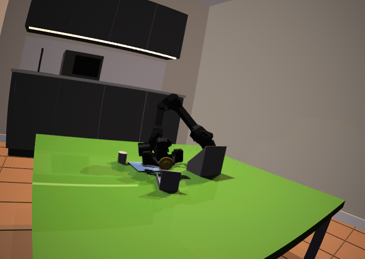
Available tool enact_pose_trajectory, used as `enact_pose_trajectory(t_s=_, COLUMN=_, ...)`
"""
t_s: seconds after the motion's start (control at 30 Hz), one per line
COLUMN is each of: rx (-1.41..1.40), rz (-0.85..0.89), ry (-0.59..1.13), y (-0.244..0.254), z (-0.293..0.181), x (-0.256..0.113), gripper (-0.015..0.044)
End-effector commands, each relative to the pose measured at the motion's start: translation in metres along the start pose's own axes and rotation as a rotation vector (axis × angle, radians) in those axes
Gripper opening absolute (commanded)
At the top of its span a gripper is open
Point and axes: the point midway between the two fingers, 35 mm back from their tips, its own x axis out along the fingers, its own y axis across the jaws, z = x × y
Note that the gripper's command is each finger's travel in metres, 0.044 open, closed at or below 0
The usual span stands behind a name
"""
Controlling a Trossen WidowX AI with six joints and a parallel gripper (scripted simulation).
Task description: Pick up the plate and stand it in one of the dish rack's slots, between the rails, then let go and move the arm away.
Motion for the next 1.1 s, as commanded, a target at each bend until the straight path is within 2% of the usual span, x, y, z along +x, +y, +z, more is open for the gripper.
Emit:
enact_pose_trajectory(t_s=0.0, rx=-0.097, rz=-0.045, ry=-0.048, y=0.001, z=0.0, x=-0.005, gripper=0.0)
enact_pose_trajectory(t_s=0.13, rx=-0.184, rz=-0.091, ry=-0.079, y=0.0, z=-0.002, x=-0.01, gripper=0.0)
enact_pose_trajectory(t_s=0.5, rx=-0.188, rz=-0.093, ry=-0.08, y=0.0, z=-0.002, x=-0.01, gripper=0.0)
enact_pose_trajectory(t_s=1.07, rx=-0.194, rz=-0.102, ry=-0.075, y=-0.004, z=0.002, x=0.015, gripper=0.0)
